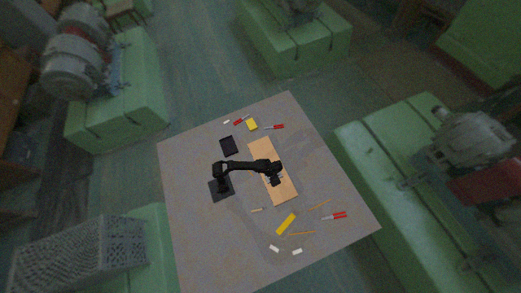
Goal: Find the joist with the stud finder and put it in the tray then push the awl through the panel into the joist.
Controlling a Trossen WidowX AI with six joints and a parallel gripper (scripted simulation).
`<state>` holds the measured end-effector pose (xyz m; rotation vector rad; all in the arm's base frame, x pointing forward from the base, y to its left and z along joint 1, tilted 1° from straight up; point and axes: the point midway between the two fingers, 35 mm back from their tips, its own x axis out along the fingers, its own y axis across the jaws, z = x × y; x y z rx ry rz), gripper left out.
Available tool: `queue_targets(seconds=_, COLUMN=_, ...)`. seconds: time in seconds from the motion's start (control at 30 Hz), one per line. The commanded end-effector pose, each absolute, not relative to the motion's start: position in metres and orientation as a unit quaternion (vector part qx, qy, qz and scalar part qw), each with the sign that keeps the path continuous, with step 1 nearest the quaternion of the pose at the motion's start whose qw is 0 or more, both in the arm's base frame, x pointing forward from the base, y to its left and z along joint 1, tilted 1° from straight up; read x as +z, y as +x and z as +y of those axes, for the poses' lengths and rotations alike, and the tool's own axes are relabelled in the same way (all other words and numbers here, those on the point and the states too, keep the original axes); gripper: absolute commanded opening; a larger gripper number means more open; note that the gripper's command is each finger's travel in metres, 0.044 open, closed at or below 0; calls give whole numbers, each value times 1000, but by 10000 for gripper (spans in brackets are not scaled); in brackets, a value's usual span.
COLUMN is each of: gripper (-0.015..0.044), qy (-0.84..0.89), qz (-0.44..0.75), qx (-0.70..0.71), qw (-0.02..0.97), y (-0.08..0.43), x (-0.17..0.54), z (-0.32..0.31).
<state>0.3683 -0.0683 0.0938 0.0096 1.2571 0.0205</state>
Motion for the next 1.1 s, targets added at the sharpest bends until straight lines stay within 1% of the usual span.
queue_targets(seconds=0.0, gripper=0, qy=4, qz=588, qx=9, qw=809, y=369, x=94, z=-76)
queue_targets(seconds=1.07, gripper=0, qy=2, qz=588, qx=8, qw=809, y=369, x=93, z=-123)
